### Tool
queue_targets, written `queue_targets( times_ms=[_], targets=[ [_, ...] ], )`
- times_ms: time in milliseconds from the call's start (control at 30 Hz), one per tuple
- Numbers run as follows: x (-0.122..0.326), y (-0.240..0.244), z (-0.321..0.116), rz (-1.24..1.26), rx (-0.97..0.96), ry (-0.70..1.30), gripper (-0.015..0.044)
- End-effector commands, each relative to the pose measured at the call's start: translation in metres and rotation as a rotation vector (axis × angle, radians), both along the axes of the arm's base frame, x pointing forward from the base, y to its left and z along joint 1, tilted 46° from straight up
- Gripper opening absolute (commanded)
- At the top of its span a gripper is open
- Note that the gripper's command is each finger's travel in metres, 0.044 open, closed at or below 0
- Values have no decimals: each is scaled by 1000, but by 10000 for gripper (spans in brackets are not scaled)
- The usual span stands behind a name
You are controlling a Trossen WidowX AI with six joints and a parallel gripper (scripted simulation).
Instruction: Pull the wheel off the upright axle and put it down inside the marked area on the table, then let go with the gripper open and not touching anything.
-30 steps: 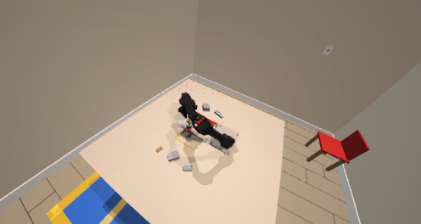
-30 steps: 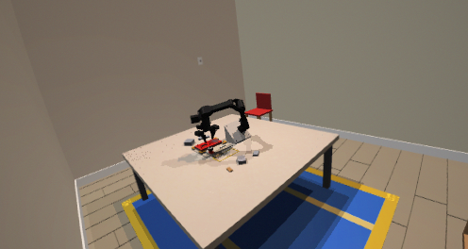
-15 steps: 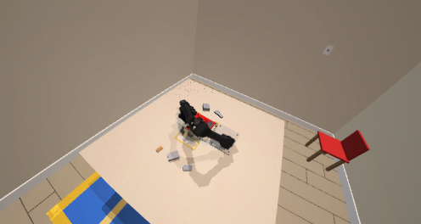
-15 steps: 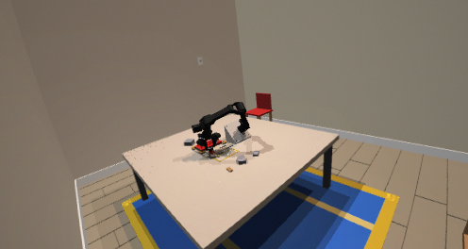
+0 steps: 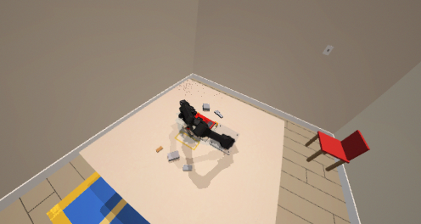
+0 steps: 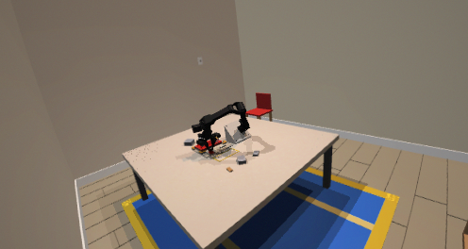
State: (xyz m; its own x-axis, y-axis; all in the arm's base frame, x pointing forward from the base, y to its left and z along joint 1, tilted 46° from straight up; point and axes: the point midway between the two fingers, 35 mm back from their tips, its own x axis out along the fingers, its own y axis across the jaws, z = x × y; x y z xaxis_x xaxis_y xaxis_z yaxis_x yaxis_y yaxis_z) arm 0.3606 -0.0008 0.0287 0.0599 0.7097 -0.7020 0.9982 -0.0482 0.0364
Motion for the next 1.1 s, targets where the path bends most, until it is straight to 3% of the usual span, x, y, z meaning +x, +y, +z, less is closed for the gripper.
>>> queue_targets(
  times_ms=[0,67,1067],
  targets=[
    [0,0,1,1,0,0,37],
    [0,-1,1,1,0,0,0],
    [0,-8,8,-1,0,-1,0]
  ],
)
